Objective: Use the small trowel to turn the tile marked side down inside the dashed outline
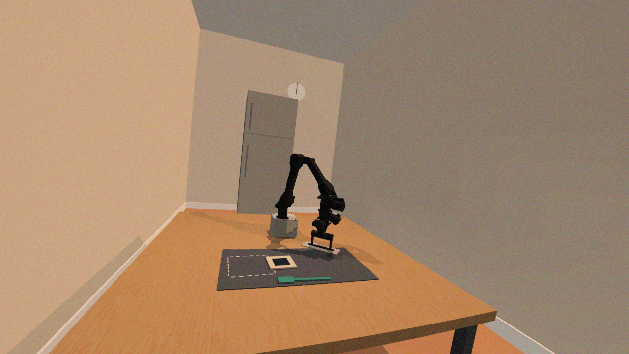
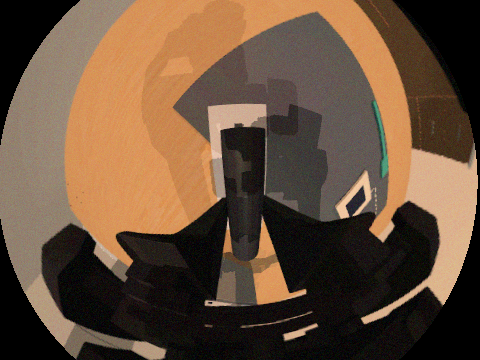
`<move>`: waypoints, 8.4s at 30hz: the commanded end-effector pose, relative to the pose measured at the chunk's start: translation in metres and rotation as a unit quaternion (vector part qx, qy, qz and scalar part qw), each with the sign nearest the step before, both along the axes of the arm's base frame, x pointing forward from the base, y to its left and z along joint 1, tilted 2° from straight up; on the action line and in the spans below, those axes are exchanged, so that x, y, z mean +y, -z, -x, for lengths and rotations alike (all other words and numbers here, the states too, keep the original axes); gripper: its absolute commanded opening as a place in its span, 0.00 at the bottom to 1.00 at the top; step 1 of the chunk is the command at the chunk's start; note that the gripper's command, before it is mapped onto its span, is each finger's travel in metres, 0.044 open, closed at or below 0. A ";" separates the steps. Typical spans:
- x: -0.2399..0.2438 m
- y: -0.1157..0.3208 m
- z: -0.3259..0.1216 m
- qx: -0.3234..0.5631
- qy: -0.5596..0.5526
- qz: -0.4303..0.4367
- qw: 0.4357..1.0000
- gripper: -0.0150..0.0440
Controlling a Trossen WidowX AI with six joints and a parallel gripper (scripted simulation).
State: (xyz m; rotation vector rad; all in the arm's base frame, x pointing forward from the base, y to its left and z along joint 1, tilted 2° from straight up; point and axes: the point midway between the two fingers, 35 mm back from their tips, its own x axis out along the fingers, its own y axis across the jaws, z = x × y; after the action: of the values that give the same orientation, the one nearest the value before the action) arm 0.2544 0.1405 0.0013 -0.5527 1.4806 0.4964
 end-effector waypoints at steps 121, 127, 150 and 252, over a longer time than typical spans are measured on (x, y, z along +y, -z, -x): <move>0.001 -0.044 0.002 -0.023 0.898 -0.031 0.439 0.71; 0.001 -0.044 0.002 -0.024 0.938 -0.032 0.343 0.71; 0.002 -0.040 0.002 -0.026 0.992 -0.034 0.116 0.71; 0.000 0.001 0.002 -0.024 0.921 -0.032 0.386 0.71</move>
State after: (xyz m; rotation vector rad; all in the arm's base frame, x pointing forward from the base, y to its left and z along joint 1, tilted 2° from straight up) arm 0.2531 0.1408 0.0006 1.2868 1.1107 -1.2723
